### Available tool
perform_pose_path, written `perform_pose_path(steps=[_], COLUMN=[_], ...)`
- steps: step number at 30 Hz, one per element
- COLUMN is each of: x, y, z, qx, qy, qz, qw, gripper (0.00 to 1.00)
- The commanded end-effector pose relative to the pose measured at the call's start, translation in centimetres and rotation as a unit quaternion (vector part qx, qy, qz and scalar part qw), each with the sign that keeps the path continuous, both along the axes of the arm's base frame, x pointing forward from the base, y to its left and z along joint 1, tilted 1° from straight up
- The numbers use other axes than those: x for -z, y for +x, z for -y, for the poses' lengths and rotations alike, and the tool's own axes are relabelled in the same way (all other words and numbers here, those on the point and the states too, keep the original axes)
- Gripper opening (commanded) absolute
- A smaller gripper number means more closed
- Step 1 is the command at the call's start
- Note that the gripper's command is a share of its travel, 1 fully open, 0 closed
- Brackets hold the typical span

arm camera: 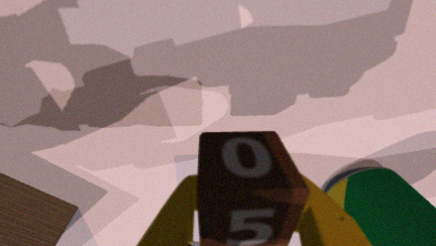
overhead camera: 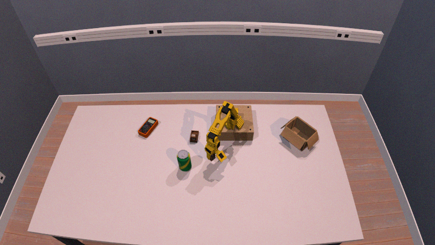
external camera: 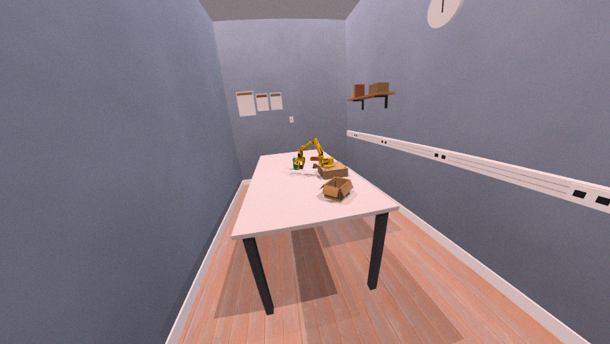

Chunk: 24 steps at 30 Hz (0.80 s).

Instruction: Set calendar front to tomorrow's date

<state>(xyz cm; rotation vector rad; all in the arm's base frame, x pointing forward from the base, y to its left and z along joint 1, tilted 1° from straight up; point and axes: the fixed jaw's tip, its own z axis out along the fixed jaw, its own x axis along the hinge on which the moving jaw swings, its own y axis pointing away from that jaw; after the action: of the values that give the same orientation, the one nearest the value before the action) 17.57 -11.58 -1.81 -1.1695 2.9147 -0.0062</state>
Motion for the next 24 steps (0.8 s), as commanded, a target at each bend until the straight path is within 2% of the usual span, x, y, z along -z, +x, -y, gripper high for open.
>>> perform_pose_path(steps=[1, 24], x=[0.35, 0.39], y=[-0.56, -0.77], z=[0.18, 0.46], qx=[-0.018, -0.039], qy=[0.005, 0.005], qz=[-0.006, -0.006], qw=[1.000, 0.999], gripper=[0.00, 0.00])
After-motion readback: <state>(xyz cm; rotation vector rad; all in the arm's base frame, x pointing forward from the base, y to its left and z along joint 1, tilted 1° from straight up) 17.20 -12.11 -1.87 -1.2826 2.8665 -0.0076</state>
